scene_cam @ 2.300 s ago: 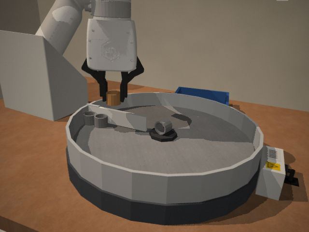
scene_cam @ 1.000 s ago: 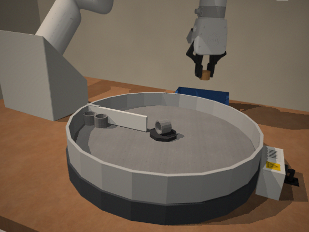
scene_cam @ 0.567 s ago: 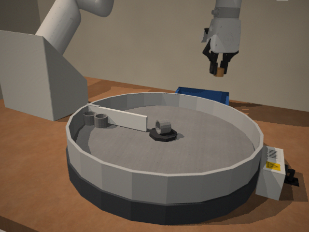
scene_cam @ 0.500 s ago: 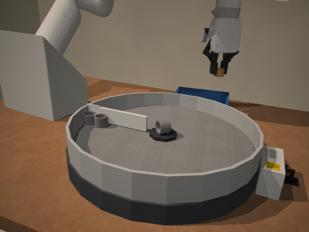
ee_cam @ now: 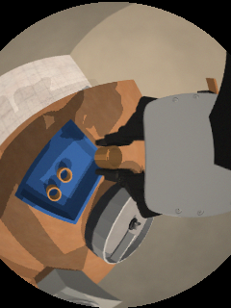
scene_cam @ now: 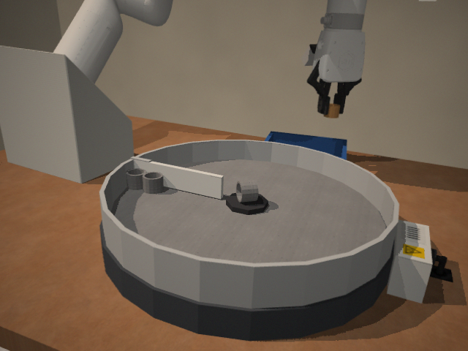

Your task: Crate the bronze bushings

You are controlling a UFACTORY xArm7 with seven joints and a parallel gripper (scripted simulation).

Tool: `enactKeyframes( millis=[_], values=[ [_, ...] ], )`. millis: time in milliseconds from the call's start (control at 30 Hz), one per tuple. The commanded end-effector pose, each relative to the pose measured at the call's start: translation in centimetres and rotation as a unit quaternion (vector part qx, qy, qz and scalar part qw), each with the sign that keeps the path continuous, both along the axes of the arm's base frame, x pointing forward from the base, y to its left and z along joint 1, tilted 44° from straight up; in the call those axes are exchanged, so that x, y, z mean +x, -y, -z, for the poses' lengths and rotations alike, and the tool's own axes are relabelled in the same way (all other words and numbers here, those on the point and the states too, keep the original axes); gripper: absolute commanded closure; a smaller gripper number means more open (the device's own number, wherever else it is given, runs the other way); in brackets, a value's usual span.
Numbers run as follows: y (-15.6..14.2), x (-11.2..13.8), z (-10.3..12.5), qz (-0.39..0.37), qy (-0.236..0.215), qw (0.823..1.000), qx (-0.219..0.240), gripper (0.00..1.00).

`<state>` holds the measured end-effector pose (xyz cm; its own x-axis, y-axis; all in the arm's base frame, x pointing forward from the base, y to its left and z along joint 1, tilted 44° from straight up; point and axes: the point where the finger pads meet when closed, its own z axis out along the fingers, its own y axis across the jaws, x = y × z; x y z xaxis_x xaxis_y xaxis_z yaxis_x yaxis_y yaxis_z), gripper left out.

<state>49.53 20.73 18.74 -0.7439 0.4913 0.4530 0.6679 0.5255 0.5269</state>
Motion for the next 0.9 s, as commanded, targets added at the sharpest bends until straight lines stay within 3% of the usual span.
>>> enactKeyframes(
  millis=[0,333,867],
  values=[
    [-0.7,0.2,0.6,0.002,0.001,1.0,0.0,1.0],
    [-4.3,0.3,4.3,0.002,0.001,1.0,0.0,1.0],
    [-4.6,0.3,4.6,0.002,0.001,1.0,0.0,1.0]
  ],
)
